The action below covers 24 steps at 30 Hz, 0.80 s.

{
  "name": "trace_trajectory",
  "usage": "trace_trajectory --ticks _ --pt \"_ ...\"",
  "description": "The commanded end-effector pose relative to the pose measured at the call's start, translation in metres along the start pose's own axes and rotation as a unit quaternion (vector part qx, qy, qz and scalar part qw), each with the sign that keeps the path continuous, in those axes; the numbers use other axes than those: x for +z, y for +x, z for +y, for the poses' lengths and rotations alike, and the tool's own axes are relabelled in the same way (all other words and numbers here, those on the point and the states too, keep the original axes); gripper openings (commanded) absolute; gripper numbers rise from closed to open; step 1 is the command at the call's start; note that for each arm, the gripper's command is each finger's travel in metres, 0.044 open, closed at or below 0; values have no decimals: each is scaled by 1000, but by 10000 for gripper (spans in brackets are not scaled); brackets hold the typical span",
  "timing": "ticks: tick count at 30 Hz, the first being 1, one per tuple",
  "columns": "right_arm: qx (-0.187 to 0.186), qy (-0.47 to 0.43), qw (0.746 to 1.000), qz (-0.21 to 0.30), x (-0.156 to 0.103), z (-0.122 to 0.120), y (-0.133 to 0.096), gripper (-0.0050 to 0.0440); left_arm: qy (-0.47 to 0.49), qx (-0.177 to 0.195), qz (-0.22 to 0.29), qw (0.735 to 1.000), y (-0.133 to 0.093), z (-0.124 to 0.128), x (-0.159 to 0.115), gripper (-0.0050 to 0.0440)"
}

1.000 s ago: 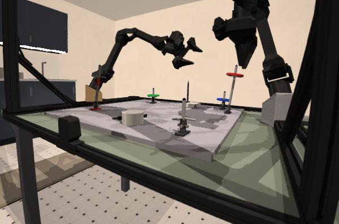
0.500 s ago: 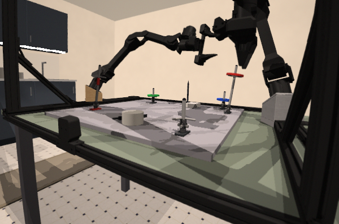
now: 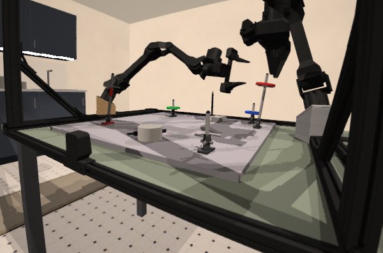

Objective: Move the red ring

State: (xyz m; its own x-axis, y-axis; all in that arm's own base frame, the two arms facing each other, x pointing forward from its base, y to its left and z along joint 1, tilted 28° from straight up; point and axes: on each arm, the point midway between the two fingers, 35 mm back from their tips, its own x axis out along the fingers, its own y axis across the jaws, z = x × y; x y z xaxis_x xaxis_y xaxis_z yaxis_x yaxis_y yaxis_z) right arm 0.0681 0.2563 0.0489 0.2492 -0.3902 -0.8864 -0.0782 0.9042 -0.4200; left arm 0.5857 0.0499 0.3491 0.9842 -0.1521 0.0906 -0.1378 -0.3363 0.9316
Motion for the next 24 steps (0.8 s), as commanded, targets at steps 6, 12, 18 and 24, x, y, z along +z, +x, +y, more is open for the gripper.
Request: trace_trajectory --ticks 6,12,18,24 --pt "1 3 1000 -3 1 1 0 400 4 6 -1 1000 7 -5 -1 400" --pt "1 3 1000 -3 1 1 0 400 4 6 -1 1000 16 -9 -1 400" --pt "1 3 1000 -3 1 1 0 400 4 6 -1 1000 21 -12 -2 400" --pt "1 3 1000 -3 1 1 0 400 4 6 -1 1000 30 -17 -3 400"
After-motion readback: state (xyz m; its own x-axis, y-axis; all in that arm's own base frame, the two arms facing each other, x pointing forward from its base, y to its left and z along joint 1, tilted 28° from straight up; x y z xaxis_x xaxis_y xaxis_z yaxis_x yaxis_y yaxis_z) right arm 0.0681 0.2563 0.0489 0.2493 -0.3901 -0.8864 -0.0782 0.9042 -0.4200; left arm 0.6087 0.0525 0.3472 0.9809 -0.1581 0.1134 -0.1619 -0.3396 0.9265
